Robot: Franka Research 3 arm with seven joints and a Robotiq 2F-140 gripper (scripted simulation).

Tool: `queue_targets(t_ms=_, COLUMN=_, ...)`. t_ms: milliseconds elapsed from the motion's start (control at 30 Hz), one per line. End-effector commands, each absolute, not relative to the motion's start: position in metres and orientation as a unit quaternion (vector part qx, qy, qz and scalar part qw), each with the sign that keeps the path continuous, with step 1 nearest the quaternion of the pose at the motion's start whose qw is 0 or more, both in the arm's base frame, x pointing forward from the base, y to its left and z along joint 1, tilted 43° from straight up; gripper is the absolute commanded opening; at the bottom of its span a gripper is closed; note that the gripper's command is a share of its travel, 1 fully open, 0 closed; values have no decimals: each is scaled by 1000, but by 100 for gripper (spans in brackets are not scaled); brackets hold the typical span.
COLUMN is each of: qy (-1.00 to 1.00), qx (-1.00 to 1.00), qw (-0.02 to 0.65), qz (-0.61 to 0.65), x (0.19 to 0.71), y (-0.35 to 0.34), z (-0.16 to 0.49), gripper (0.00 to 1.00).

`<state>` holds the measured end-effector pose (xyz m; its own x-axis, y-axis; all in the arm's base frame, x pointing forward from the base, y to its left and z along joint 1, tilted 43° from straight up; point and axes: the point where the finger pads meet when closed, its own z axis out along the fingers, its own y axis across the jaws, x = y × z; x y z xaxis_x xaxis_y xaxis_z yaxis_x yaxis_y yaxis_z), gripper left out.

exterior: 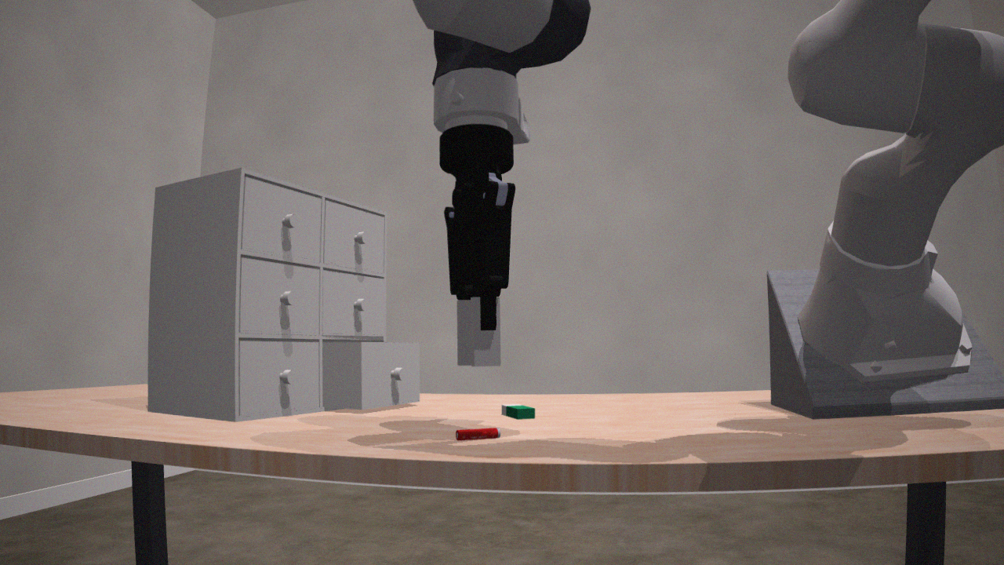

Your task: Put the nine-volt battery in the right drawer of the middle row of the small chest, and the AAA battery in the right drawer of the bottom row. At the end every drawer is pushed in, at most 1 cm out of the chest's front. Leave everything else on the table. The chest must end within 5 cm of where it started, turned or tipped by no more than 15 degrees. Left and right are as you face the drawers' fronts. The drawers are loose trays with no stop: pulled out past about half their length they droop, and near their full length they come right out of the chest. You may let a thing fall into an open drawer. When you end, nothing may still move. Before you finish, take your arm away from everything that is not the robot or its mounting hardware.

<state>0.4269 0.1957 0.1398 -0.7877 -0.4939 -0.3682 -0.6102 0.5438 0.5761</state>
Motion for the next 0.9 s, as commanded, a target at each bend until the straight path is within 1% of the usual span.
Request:
queue_targets(t_ms=0, qy=878, qx=-306, qw=79, qz=359, x=427, y=196, z=139, gripper=20)
queue_targets(t_ms=500, qy=880, qx=-300, qw=77, qz=359, x=427, y=197, z=139, gripper=20)
queue_targets(t_ms=533, qy=880, qx=-300, qw=77, qz=359, x=427, y=197, z=139, gripper=15)
queue_targets(t_ms=867, qy=880, qx=-300, qw=77, qz=359, x=427, y=197, z=139, gripper=15)
